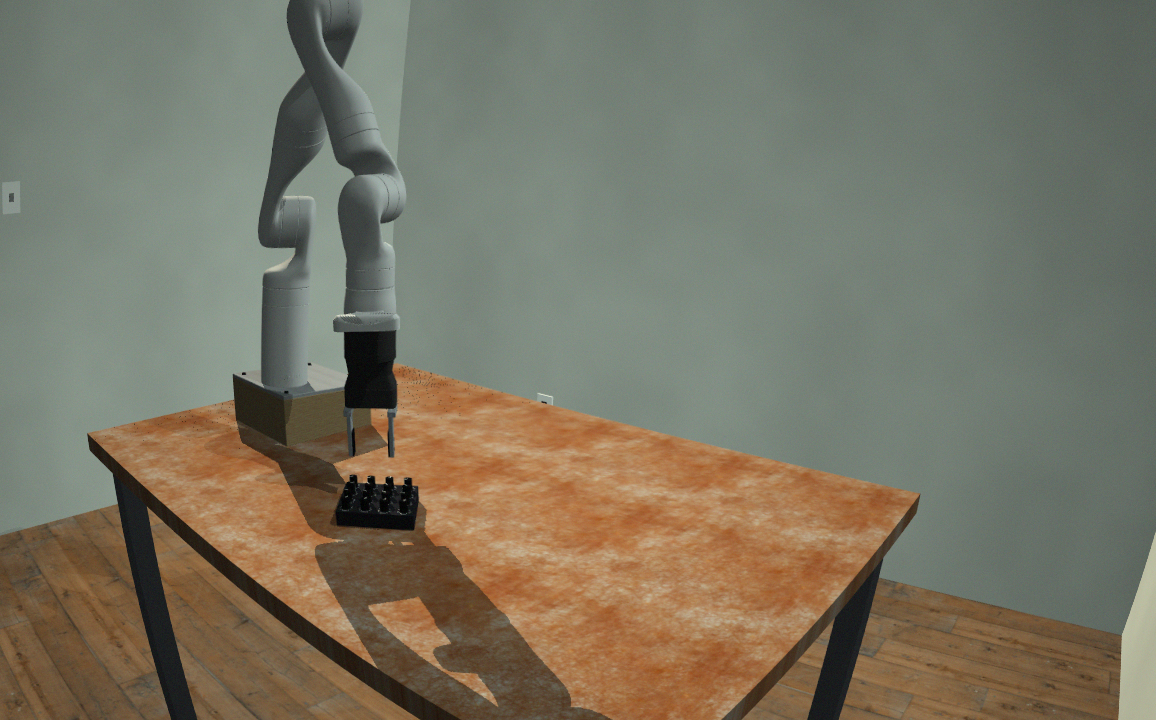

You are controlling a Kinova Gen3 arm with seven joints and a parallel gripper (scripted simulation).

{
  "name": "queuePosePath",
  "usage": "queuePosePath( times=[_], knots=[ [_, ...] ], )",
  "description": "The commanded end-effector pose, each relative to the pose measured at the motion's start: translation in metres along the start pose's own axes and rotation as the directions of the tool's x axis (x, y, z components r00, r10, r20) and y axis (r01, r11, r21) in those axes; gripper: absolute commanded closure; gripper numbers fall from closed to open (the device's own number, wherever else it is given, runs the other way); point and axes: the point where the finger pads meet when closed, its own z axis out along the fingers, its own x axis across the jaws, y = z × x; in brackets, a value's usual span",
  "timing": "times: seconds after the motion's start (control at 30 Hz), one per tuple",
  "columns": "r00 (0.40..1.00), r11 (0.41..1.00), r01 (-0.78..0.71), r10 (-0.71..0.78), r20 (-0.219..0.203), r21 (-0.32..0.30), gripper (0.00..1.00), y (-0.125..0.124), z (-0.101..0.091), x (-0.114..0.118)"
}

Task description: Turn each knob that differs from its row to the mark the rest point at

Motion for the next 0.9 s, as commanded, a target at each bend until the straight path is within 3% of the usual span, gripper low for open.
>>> queuePosePath(
  times=[0.0, 0.87],
  knots=[
    [1.000, 1.000, 0.000, 0.000, 0.001, 0.001, 0.00, -0.0004, -0.0005, -0.0003],
    [1.000, 1.000, 0.000, 0.000, -0.001, 0.002, 0.00, 0.0036, -0.0005, -0.0004]
  ],
)
